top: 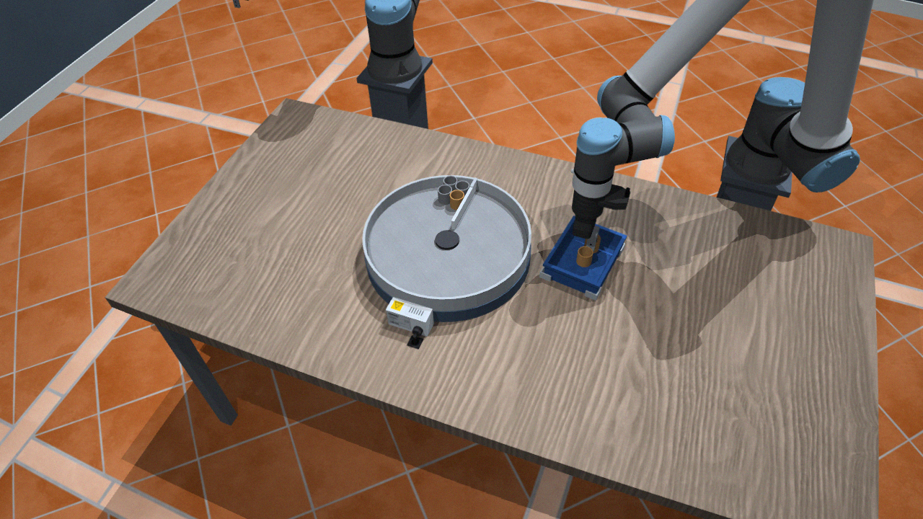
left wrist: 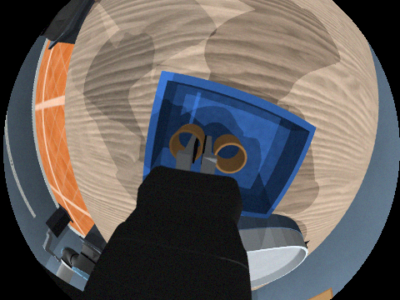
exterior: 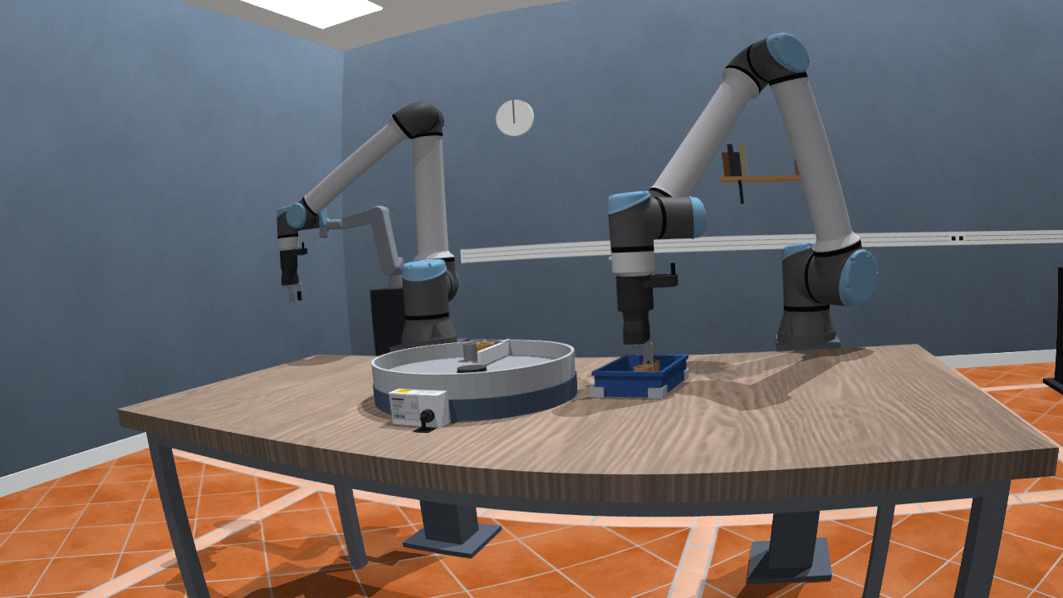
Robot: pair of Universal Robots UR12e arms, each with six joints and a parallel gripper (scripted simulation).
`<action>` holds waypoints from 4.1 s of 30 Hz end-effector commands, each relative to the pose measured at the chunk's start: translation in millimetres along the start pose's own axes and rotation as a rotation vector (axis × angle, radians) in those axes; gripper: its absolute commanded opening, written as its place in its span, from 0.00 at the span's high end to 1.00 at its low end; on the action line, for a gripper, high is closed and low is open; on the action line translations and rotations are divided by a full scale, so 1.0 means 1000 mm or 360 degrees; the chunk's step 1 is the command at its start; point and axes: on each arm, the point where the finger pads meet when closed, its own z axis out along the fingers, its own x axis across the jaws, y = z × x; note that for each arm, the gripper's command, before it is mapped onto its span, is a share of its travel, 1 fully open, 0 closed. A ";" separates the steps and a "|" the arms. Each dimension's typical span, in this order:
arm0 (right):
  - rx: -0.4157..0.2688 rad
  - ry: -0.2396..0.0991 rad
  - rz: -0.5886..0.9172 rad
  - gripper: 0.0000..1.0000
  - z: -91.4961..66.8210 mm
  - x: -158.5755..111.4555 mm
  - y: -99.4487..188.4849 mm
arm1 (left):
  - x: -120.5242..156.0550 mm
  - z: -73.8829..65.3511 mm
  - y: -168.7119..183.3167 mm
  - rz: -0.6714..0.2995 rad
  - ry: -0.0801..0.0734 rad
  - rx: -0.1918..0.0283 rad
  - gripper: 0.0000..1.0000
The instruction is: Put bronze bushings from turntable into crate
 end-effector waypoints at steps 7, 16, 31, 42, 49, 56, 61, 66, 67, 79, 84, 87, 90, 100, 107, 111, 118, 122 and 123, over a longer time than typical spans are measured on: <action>-0.0003 0.0001 0.0000 0.00 -0.001 0.000 0.001 | 0.001 -0.001 0.001 0.0000 0.0002 -0.0002 1.00; -0.0003 0.0001 0.0000 0.00 -0.001 0.000 0.001 | 0.001 -0.001 0.001 0.0000 0.0002 -0.0002 0.62; -0.0003 0.0001 0.0000 0.00 -0.001 0.000 0.001 | 0.001 -0.001 0.001 0.0000 0.0002 -0.0002 0.62; -0.0003 0.0001 0.0000 0.00 -0.001 0.000 0.001 | 0.001 -0.001 0.001 0.0000 0.0002 -0.0002 0.62; -0.0003 0.0001 0.0000 0.00 -0.001 0.000 0.001 | 0.001 -0.004 0.001 0.0000 0.0002 -0.0002 0.62; -0.0003 0.0001 0.0000 0.00 -0.001 0.000 0.001 | 0.001 -0.023 0.001 0.0000 0.0002 -0.0002 0.62; -0.0003 0.0001 0.0000 0.00 -0.001 0.000 0.001 | 0.001 -0.047 0.001 0.0000 0.0002 -0.0002 0.62; -0.0003 0.0001 0.0000 0.00 -0.001 0.000 0.001 | 0.001 -0.061 0.001 0.0000 0.0002 -0.0002 0.62; -0.0003 0.0001 0.0000 0.00 -0.001 0.000 0.001 | 0.000 -0.066 0.001 0.0000 0.0002 -0.0002 0.62; -0.0003 0.0001 0.0000 0.00 -0.001 0.000 0.001 | 0.000 -0.095 0.001 0.0000 0.0002 -0.0003 0.62; -0.0003 0.0001 0.0000 0.00 -0.001 0.000 0.001 | 0.000 -0.095 0.001 0.0000 0.0002 -0.0003 0.62; -0.0003 0.0001 0.0000 0.00 -0.001 0.000 0.001 | 0.000 -0.095 0.001 0.0000 0.0002 -0.0003 0.62; -0.0003 0.0001 0.0000 0.00 -0.001 0.000 0.001 | 0.000 -0.095 0.001 0.0000 0.0002 -0.0003 0.62; -0.0003 0.0001 0.0000 0.00 -0.001 0.000 0.001 | 0.000 -0.095 0.001 0.0000 0.0002 -0.0003 0.62; -0.0003 0.0001 0.0000 0.00 -0.001 0.000 0.001 | 0.000 -0.095 0.001 0.0000 0.0002 -0.0003 0.62; -0.0003 0.0001 0.0000 0.00 -0.001 0.000 0.001 | 0.000 -0.095 0.001 0.0000 0.0002 -0.0003 0.62; -0.0003 0.0001 0.0000 0.00 -0.001 0.000 0.001 | 0.000 -0.095 0.001 0.0000 0.0002 -0.0003 0.62; -0.0003 0.0001 0.0000 0.00 -0.001 0.000 0.001 | 0.000 -0.095 0.001 0.0000 0.0002 -0.0003 0.62; -0.0003 0.0001 0.0000 0.00 -0.001 0.000 0.001 | 0.000 -0.095 0.001 0.0000 0.0002 -0.0003 0.62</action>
